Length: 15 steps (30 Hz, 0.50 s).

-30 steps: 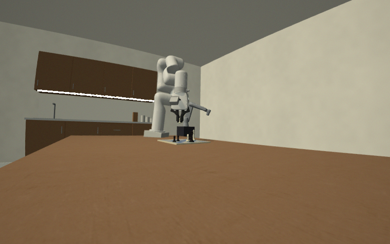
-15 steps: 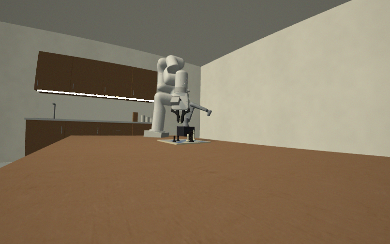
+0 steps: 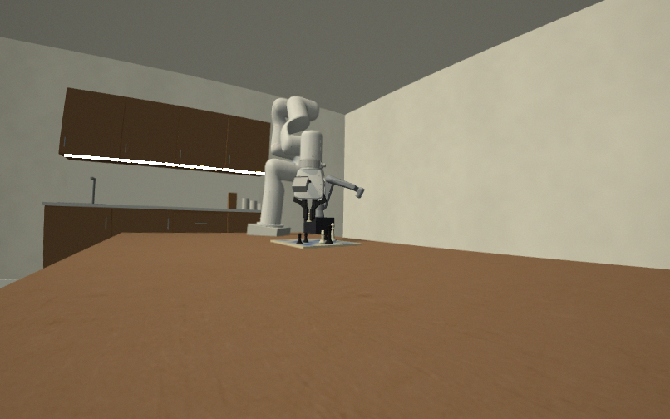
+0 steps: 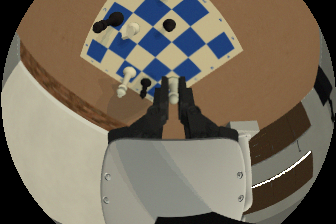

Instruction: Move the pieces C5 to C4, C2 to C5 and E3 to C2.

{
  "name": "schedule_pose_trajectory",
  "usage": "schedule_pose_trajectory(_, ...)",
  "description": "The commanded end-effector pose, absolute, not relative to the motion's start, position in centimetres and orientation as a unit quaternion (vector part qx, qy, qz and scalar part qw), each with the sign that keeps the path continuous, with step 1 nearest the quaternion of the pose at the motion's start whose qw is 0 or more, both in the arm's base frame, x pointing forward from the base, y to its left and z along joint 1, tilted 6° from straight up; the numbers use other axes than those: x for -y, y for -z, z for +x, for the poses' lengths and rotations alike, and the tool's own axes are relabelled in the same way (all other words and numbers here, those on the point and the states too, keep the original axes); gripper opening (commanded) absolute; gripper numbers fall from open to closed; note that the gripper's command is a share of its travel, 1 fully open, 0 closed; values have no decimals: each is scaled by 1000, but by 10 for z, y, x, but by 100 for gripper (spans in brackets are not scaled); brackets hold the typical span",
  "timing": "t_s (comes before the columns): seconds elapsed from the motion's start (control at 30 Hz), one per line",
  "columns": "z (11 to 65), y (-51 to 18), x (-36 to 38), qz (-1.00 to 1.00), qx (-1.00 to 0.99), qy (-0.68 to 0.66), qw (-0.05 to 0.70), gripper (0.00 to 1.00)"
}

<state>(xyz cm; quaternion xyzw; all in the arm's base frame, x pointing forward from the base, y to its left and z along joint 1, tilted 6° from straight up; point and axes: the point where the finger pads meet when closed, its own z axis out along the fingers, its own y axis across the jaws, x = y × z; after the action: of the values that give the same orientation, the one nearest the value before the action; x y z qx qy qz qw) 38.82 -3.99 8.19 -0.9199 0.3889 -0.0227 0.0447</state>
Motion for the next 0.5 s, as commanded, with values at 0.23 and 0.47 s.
schedule_pose_trajectory(0.23,395,-39,38,-920,-389,25,46,0)
schedule_pose_trajectory(0.47,397,-24,37,-920,-389,25,46,0)
